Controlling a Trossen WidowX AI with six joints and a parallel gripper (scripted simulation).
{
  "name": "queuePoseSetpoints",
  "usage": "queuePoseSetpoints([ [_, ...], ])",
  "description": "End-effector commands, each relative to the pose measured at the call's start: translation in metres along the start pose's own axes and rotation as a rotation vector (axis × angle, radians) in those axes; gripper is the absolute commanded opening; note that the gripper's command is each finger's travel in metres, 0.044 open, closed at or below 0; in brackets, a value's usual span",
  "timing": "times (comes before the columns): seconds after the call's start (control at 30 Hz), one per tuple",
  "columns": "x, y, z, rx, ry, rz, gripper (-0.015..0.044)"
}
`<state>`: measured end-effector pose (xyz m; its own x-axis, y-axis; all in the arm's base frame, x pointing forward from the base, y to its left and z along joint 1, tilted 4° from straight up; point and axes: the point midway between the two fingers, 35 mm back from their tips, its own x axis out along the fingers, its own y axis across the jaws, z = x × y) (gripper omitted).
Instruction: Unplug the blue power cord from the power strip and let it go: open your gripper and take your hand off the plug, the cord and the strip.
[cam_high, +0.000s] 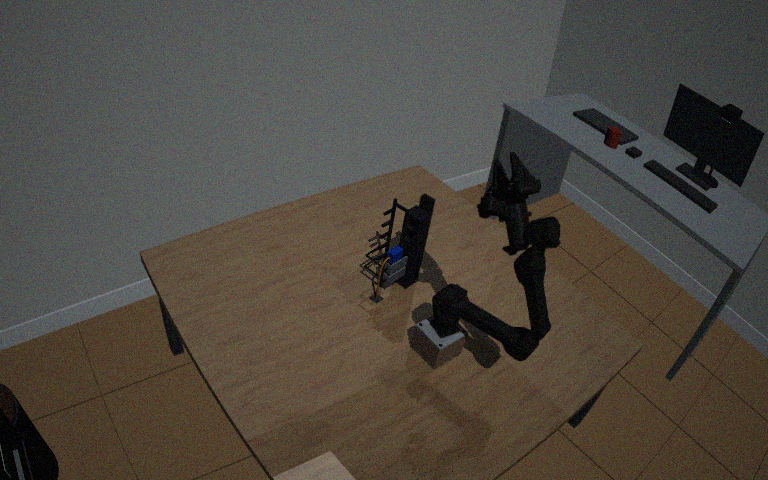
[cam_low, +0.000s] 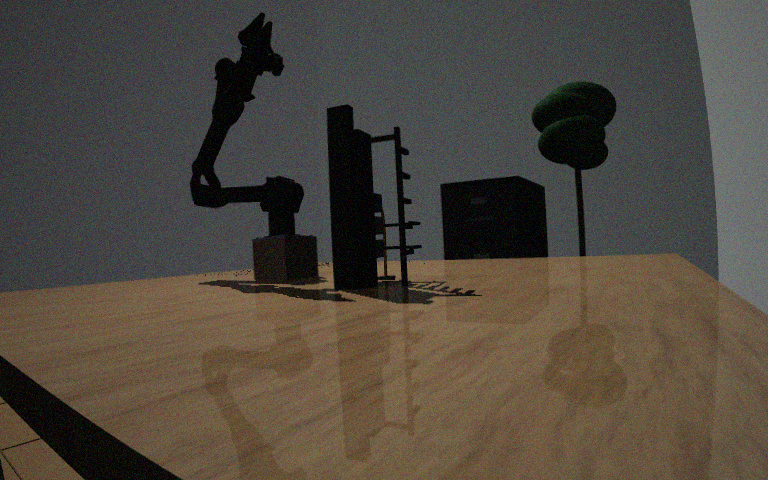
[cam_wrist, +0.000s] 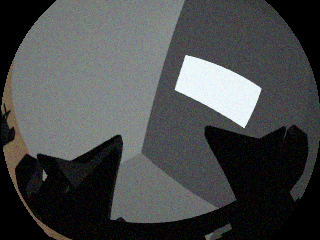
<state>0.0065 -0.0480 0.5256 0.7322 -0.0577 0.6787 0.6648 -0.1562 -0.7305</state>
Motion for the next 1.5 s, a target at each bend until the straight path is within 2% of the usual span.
queuePoseSetpoints([
  [0.0,0.001,0.001,0.001,-0.002,-0.002,0.003,0.0374],
  [0.27,0.038,0.061,0.048,-0.083,-0.131,0.214,0.0164],
  [0.33,0.045,0.075,0.057,-0.092,-0.158,0.265,0.016],
  [0.5,0.068,0.146,0.098,-0.129,-0.283,0.522,0.016],
  [0.7,0.069,0.238,0.139,-0.157,-0.42,0.859,0.016],
  [0.97,0.027,0.354,0.176,-0.165,-0.567,1.362,0.016],
  [1.17,-0.038,0.428,0.188,-0.146,-0.643,1.826,0.016],
  [1.33,-0.098,0.463,0.188,-0.119,-0.66,2.214,0.016],
  [1.47,-0.107,0.467,0.187,-0.114,-0.659,2.268,0.016],
])
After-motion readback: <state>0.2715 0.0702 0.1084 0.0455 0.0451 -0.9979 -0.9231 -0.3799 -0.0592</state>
